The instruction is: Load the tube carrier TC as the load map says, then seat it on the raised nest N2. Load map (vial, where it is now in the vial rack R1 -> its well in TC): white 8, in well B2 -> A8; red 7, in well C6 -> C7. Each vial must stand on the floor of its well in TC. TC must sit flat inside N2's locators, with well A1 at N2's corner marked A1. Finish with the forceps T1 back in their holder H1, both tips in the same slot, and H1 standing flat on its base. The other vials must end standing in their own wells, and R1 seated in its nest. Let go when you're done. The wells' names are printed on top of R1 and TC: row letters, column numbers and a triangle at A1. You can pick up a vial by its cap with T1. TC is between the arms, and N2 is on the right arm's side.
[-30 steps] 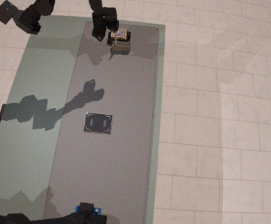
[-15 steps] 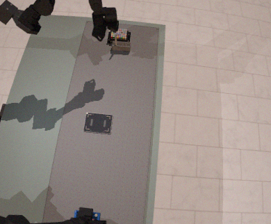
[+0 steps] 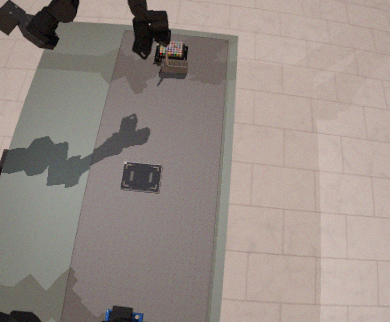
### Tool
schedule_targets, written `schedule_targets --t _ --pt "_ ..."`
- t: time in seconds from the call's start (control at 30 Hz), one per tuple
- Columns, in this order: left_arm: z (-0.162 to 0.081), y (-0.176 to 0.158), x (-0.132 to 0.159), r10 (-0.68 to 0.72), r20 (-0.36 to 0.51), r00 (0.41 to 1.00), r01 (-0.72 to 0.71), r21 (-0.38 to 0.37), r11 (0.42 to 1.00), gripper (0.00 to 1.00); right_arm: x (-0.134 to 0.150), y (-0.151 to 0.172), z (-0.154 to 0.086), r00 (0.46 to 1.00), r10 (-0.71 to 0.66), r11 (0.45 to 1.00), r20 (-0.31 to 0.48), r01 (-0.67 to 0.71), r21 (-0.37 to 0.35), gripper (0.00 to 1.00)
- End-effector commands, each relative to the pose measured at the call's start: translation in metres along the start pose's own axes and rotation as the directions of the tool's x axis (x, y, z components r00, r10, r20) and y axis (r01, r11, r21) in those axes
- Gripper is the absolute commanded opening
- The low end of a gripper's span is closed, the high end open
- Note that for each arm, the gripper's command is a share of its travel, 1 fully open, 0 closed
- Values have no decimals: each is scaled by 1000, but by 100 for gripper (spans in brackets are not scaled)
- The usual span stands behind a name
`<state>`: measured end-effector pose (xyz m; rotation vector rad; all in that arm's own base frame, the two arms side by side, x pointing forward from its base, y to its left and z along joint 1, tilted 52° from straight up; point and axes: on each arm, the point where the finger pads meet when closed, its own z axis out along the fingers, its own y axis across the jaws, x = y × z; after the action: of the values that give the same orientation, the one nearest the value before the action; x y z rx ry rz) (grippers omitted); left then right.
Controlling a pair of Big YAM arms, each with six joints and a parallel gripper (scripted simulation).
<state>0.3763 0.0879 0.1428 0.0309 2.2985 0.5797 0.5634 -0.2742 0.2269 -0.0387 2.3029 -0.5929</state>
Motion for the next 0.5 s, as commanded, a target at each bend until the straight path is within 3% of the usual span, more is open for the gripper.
schedule_targets --t 0.0,0.47 --pt "-1 3 -6 -12 12 1000 12 -6 1000 23 -11 -8 0 1000 -19 1000 13 19 2 0" --pt "-1 3 -6 -12 12 1000 12 -6 1000 23 -11 -32 -1 1000 -18 1000 14 18 4 0"
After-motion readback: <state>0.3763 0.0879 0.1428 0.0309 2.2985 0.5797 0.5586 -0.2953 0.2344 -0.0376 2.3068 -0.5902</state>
